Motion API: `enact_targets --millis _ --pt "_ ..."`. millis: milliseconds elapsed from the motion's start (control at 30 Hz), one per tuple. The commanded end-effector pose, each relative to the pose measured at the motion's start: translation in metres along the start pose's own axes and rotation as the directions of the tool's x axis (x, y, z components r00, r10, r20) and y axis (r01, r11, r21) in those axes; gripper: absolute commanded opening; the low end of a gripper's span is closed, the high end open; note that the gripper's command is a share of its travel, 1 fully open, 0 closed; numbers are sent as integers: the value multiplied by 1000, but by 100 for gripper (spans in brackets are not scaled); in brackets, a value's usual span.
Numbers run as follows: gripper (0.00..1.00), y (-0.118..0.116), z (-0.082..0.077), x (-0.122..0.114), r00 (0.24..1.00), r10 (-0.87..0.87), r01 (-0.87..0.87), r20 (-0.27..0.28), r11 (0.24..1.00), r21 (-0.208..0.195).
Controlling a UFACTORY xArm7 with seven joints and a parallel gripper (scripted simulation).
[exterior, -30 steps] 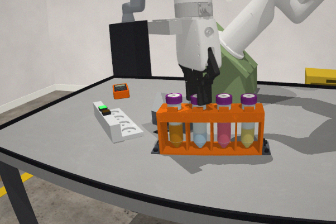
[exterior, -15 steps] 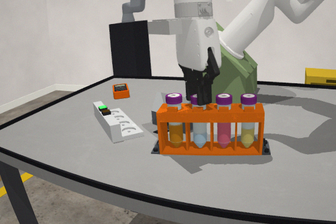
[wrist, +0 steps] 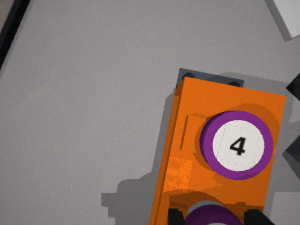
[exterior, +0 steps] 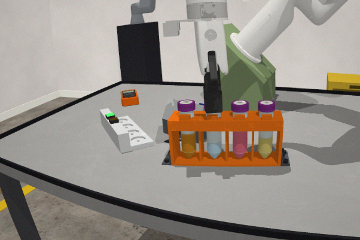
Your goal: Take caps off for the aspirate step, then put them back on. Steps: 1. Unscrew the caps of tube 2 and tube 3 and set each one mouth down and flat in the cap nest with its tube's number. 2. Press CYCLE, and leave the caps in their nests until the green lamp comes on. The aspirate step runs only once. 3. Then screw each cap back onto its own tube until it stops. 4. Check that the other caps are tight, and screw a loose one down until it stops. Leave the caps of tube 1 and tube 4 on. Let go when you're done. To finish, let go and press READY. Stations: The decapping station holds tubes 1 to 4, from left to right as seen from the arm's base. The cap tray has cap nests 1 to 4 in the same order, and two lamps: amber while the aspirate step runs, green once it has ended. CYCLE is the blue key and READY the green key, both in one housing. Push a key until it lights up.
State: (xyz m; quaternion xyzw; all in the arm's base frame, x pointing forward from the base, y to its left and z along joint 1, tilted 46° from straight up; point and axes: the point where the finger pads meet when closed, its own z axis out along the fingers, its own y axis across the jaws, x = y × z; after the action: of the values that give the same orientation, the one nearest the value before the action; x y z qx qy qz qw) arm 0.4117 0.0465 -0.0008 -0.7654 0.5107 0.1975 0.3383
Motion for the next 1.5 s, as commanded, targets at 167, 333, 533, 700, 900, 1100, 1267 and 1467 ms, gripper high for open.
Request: enact_targets --millis 167,333,533,700,900,1100,1267,1467 --pt "0 -1 -2 2 894 447 -447 -12 894 -9" --pt "0 -1 -2 2 775 632 -632 -15 775 -8" --pt "0 -1 -2 2 631 775 -776 -16 631 -4" --pt "0 -1 -2 2 631 775 -776 -16 631 -4" --pt "46 -1 -2 2 631 775 -776 -16 631 -4" --pt "46 -1 -2 2 631 775 -776 -16 631 -4" --pt "46 -1 -11 1 631 775 -776 -16 631 -4" --pt "46 -2 -23 1 631 775 -776 -16 631 -4"
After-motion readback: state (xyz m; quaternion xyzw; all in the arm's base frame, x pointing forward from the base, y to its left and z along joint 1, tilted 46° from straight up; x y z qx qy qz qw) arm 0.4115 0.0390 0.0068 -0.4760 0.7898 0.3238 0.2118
